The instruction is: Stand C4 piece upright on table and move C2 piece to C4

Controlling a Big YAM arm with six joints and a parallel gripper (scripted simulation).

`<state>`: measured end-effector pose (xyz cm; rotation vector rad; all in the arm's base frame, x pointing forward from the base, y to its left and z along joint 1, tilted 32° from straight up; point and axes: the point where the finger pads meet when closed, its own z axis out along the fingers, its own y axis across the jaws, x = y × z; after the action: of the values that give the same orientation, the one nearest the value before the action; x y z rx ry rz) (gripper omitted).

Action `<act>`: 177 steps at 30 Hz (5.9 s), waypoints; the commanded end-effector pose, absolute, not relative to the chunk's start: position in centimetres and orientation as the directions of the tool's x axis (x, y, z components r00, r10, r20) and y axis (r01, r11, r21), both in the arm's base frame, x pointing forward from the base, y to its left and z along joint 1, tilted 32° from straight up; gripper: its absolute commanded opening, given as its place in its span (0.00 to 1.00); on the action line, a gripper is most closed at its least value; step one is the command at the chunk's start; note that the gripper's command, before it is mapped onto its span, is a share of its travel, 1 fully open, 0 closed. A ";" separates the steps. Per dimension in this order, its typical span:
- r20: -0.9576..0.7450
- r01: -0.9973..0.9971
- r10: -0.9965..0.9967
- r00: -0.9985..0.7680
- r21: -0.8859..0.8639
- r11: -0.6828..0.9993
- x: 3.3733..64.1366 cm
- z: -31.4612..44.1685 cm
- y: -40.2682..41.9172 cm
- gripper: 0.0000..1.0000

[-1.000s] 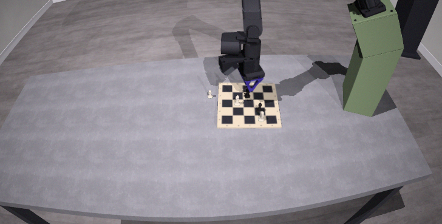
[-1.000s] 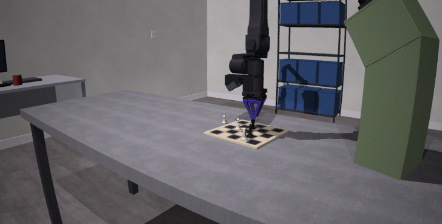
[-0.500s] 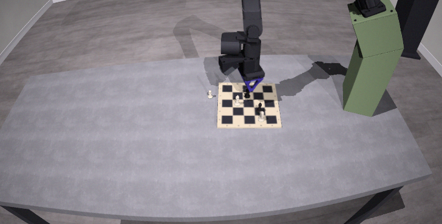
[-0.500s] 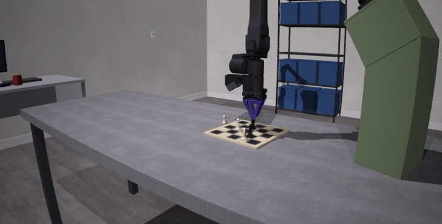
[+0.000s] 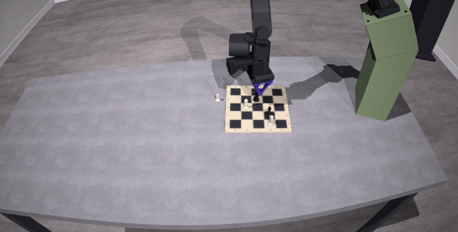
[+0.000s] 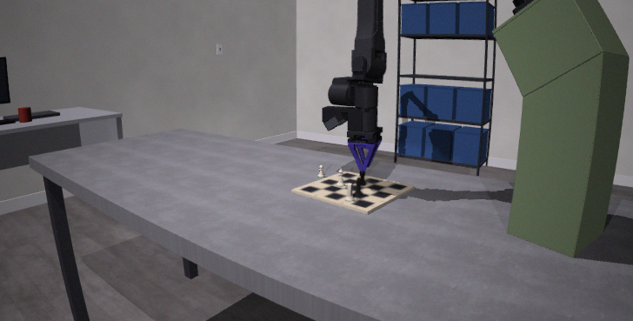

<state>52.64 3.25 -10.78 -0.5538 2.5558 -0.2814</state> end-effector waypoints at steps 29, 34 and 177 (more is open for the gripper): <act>-0.454 -0.318 -0.430 -0.781 -0.303 0.898 53.2 -9.7 2.6 0.36; -0.454 -0.318 -0.430 -0.781 -0.303 0.898 53.2 -9.7 2.6 0.36; -0.419 -0.340 -0.437 -0.796 -0.289 0.895 48.5 -5.5 4.3 0.00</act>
<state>49.74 3.63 -4.28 -0.5443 2.5367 -0.2811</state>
